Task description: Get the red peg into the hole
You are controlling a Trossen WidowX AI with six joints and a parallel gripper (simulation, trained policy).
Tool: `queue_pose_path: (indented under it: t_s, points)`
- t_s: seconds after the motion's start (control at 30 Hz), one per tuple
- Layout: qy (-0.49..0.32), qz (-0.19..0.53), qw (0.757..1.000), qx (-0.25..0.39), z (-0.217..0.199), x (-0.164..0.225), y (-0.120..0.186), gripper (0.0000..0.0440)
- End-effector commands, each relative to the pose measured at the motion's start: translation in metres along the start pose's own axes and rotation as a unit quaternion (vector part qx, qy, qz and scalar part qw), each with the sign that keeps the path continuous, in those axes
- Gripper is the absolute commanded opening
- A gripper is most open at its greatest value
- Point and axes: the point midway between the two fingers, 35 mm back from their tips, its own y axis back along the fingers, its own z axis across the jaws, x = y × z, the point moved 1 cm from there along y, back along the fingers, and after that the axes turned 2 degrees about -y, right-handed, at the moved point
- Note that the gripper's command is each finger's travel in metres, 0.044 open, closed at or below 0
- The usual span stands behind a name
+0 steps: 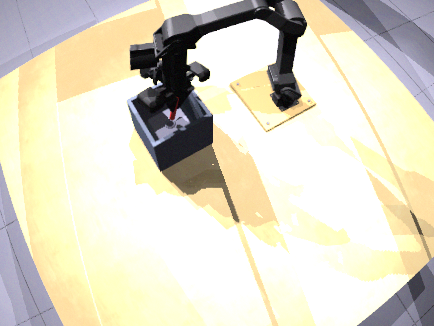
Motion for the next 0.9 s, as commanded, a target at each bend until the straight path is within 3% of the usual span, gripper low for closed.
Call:
queue_pose_path:
  t_s: [0.0, 0.53, 0.87]
  points:
    - [0.010, 0.011, 1.000, 0.002, 0.002, 0.000, -0.012, 0.0000]
    - [0.058, 0.028, 0.998, 0.017, 0.003, -0.003, -0.054, 0.0001]
    - [0.081, 0.035, 0.995, 0.039, -0.007, -0.002, -0.074, 0.0032]
